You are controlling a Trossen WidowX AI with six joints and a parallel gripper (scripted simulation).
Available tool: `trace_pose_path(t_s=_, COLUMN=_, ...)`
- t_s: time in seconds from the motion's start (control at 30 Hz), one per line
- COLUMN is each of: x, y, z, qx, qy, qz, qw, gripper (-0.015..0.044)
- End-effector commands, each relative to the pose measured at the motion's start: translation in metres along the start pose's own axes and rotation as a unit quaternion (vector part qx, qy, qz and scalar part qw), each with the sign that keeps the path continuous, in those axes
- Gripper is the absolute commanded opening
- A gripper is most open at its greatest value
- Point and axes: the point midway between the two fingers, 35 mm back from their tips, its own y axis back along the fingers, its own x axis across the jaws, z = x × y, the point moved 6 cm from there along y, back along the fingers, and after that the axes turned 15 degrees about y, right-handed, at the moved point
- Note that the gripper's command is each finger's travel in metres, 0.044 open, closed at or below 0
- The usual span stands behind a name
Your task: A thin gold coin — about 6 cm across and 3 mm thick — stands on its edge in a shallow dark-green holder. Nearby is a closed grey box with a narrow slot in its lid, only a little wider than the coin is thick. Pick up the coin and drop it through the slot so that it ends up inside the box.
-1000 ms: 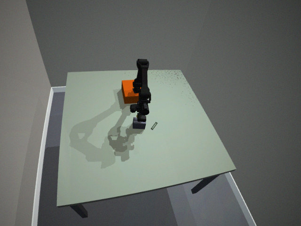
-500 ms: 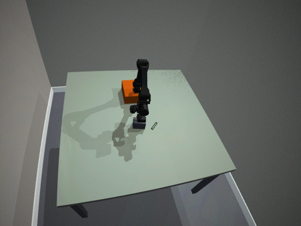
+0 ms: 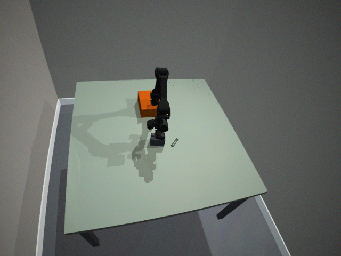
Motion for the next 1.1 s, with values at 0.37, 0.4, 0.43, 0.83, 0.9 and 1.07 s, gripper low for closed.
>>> trace_pose_path(t_s=0.37, x=0.0, y=0.0, z=0.0, qx=0.0, qy=0.0, qz=0.0, qw=1.0, gripper=0.0161)
trace_pose_path(t_s=0.4, x=0.0, y=0.001, z=0.0, qx=0.0, qy=0.0, qz=0.0, qw=1.0, gripper=0.0187)
trace_pose_path(t_s=0.43, x=0.0, y=0.004, z=0.0, qx=0.0, qy=0.0, qz=0.0, qw=1.0, gripper=0.0213)
trace_pose_path(t_s=0.83, x=-0.004, y=0.062, z=-0.001, qx=0.001, qy=0.0, qz=-0.004, qw=1.0, gripper=0.044)
trace_pose_path(t_s=0.9, x=-0.004, y=0.062, z=-0.001, qx=0.001, qy=0.0, qz=-0.004, qw=1.0, gripper=0.044)
trace_pose_path(t_s=1.07, x=-0.004, y=0.062, z=-0.001, qx=0.001, qy=0.0, qz=-0.004, qw=1.0, gripper=0.044)
